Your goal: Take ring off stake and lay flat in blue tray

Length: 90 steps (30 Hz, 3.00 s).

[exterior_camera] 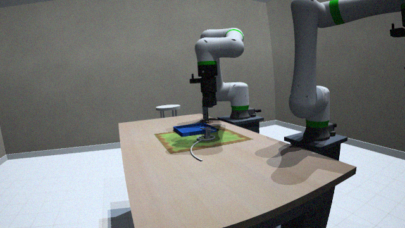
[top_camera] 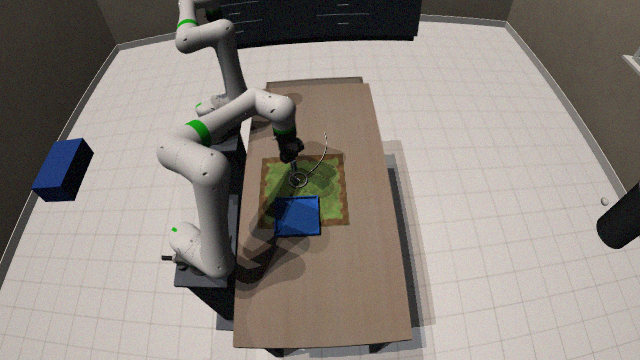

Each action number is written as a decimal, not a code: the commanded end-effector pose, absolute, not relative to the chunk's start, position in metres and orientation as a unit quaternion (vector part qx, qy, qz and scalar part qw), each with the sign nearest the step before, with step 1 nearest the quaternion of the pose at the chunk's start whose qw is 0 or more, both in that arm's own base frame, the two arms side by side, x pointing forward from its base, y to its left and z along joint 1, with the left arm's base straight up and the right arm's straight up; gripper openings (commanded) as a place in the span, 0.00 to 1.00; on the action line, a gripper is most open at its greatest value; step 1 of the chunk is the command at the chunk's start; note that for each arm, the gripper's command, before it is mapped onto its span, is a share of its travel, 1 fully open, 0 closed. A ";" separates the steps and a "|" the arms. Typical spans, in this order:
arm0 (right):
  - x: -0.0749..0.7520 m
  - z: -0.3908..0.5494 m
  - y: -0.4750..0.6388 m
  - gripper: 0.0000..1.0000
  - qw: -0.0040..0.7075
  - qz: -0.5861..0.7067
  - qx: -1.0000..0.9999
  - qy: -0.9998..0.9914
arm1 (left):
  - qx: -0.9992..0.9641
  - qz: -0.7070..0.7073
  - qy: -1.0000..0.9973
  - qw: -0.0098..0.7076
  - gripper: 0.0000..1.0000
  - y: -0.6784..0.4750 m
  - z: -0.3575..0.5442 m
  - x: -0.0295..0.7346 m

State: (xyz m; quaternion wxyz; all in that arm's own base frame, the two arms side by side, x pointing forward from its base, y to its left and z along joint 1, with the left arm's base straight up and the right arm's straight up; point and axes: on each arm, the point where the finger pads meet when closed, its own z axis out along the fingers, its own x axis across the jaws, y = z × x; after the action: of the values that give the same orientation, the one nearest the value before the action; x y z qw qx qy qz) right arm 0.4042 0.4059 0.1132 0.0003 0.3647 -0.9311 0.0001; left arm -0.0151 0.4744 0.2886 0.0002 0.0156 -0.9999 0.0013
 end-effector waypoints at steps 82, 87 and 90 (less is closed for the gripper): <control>0.430 0.114 0.476 0.00 -0.001 0.001 0.989 -0.150 | 0.016 0.000 -1.000 0.000 1.00 0.475 0.290 -0.015; 0.430 0.111 0.476 0.00 -0.001 0.001 0.989 -0.150 | 0.016 0.000 -1.000 0.000 1.00 0.475 0.290 -0.015; 0.430 0.108 0.476 0.00 -0.001 0.001 0.989 -0.150 | 0.016 0.000 -1.000 0.000 1.00 0.475 0.290 -0.015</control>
State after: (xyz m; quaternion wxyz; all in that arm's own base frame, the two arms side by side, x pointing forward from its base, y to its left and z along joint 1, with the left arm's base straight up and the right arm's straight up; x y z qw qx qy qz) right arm 0.4297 0.4756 0.1083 0.0002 0.9887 -0.1499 -0.0001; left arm -0.0151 0.4744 0.2886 0.0002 0.0156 -0.9999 0.0013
